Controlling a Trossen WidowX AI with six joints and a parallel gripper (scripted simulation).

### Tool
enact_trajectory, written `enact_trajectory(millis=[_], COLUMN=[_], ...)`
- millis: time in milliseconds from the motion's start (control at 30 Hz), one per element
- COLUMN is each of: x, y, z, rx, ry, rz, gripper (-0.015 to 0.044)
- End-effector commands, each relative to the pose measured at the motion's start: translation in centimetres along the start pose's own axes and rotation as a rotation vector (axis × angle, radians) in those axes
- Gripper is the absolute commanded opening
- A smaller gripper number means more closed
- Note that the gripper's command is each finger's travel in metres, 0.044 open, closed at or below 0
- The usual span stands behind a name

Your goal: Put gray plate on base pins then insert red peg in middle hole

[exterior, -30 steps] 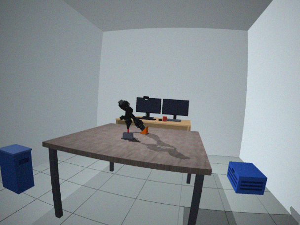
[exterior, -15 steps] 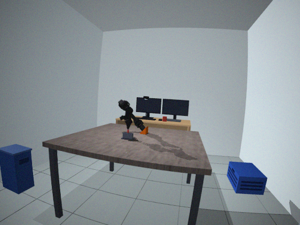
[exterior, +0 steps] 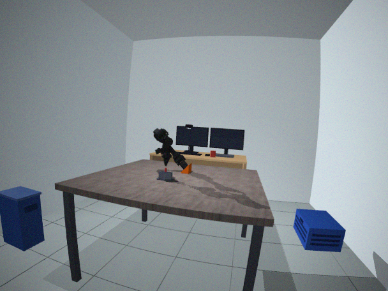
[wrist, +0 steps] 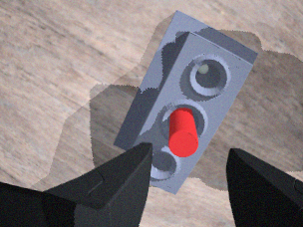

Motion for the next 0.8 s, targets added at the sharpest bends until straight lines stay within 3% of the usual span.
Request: enact_trajectory(millis=[0,767], x=[0.3,2.1], y=[0.0,-0.2], z=[0.0,-0.3], rx=[-0.004,-0.002], ry=[0.001,0.002], rz=[0.002,-0.015], gripper=[0.015,0.015])
Point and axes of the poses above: the point midway between the two fingers, 35 mm back from their tips, its own x axis back along the fingers, its own y axis across the jaws, z = x × y, the point moved 10 cm from there along x, back along the fingers, and after that the axes turned 5 degrees about -x, right-handed, at the moved point
